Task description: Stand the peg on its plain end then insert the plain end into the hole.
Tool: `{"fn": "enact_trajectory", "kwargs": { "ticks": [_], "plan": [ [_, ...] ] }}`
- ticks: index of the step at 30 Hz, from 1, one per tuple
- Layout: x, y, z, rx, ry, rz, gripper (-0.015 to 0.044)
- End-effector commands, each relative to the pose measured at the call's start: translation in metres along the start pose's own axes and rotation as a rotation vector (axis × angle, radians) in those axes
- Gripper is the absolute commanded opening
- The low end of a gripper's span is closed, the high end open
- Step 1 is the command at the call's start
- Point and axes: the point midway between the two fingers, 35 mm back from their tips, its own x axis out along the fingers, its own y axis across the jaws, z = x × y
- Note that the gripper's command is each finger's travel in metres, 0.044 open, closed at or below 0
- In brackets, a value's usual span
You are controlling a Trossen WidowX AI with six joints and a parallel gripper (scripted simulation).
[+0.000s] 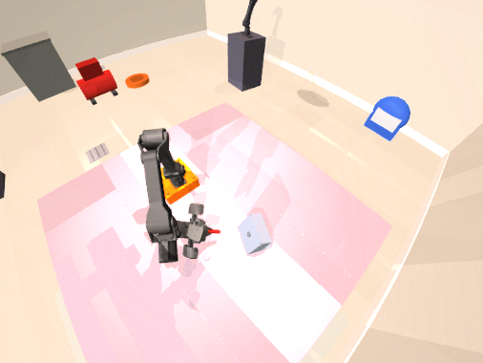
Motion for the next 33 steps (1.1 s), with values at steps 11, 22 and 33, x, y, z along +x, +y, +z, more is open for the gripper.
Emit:
{"fn": "enact_trajectory", "kwargs": {
  "ticks": [11, 22, 33],
  "plan": [
    [0.007, -0.009, 0.016, -0.033, -0.117, 0.053, 0.0000],
    [0.012, -0.013, 0.023, -0.042, -0.173, 0.078, 0.0000],
    [0.027, -0.014, 0.030, -0.045, -0.197, 0.082, 0.0000]
  ]
}}
